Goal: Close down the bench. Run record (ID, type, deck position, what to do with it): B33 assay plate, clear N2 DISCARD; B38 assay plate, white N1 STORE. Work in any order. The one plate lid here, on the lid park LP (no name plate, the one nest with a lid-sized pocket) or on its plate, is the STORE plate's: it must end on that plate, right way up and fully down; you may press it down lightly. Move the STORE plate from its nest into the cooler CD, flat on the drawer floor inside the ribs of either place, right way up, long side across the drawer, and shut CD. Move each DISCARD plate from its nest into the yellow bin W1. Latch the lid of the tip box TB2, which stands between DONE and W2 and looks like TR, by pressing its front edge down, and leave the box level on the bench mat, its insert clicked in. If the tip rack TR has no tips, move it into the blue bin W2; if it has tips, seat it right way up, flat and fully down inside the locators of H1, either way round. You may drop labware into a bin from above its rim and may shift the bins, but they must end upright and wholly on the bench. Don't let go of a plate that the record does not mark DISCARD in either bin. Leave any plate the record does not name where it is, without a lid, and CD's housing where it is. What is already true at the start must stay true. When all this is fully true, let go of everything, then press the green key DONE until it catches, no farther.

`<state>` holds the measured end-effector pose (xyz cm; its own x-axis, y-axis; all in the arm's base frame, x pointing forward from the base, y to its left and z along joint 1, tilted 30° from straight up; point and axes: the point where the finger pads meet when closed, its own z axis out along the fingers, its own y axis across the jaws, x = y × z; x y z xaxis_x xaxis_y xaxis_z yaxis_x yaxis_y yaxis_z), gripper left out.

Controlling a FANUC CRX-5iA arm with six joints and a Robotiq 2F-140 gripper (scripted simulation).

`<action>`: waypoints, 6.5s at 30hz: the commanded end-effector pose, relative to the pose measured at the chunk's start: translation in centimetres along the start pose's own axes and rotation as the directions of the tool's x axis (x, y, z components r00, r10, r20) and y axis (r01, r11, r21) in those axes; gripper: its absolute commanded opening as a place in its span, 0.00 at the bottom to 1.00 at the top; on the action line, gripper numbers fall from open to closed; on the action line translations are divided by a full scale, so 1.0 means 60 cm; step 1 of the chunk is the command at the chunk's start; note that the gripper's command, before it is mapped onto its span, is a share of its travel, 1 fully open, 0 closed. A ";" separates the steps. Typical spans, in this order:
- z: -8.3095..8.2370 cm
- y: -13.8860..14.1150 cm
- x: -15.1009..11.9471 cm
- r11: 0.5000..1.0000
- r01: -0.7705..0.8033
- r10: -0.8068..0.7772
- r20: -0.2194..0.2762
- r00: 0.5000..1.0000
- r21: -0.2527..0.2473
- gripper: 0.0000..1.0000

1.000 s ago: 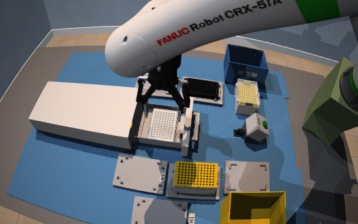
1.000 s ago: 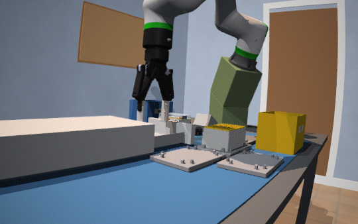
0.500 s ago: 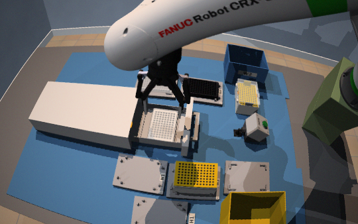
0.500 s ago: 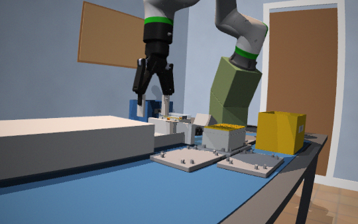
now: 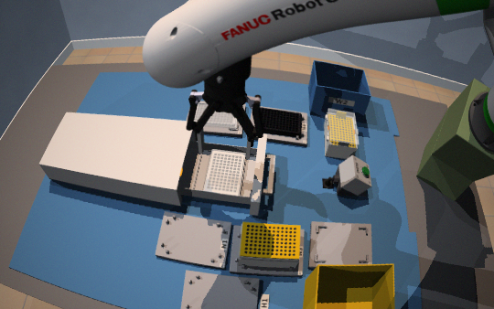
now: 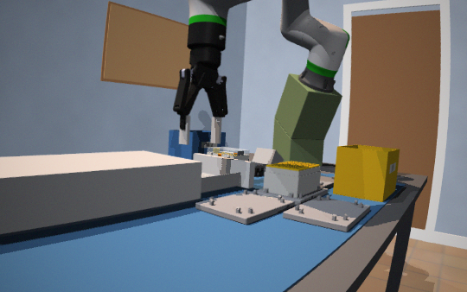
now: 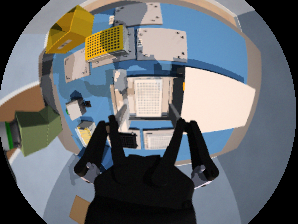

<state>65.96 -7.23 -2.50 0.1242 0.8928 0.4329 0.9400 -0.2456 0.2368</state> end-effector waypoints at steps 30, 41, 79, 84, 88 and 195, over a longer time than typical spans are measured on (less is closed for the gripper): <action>-0.059 0.000 0.000 1.000 0.000 0.000 0.000 1.000 0.000 0.66; -0.059 0.000 0.000 1.000 0.000 0.000 0.000 1.000 0.000 0.66; -0.043 -0.064 0.000 1.000 0.000 0.000 0.000 1.000 0.000 0.62; -0.036 -0.096 0.000 1.000 0.000 0.000 0.000 1.000 0.000 0.59; -0.031 -0.115 0.000 1.000 0.000 0.000 0.000 1.000 0.000 0.58; 0.069 -0.259 0.000 1.000 0.000 0.000 0.000 1.000 0.000 0.00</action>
<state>52.56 -1.92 -9.52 0.1243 0.8928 0.4329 0.9400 -0.2457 0.2368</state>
